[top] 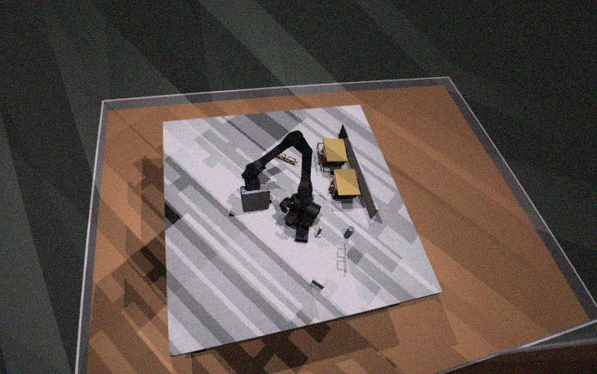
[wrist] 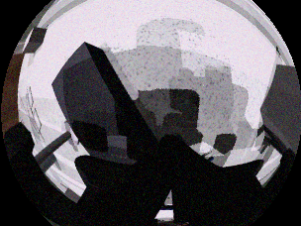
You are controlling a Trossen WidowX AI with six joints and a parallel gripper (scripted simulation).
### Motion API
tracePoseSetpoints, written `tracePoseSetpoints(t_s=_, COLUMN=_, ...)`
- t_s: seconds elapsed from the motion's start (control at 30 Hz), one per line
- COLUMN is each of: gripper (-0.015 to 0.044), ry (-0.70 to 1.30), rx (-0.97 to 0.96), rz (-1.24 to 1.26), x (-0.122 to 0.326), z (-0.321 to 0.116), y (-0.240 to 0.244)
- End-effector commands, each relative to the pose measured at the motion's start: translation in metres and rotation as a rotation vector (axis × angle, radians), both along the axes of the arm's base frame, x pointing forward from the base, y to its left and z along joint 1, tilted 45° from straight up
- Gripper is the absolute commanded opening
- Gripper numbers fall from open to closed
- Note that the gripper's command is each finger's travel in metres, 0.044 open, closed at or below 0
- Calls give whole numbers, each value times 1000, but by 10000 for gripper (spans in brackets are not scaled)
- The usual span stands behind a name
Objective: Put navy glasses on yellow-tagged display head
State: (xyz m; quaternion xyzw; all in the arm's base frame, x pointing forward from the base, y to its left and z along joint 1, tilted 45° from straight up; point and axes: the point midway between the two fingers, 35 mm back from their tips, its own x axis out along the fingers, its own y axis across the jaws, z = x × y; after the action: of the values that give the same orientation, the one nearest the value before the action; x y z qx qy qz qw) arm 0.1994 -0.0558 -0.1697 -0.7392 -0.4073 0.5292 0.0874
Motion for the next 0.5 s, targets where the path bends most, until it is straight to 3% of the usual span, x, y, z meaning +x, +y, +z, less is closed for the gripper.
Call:
tracePoseSetpoints(t_s=0.0, gripper=0, ry=-10, rx=-12, rz=6, x=3, z=-1, y=-3)
tracePoseSetpoints(t_s=0.27, gripper=0, ry=-10, rx=-12, rz=6, x=1, z=4, y=-5)
tracePoseSetpoints(t_s=0.47, gripper=0, ry=-8, rx=-13, rz=5, x=-21, z=53, y=-12)
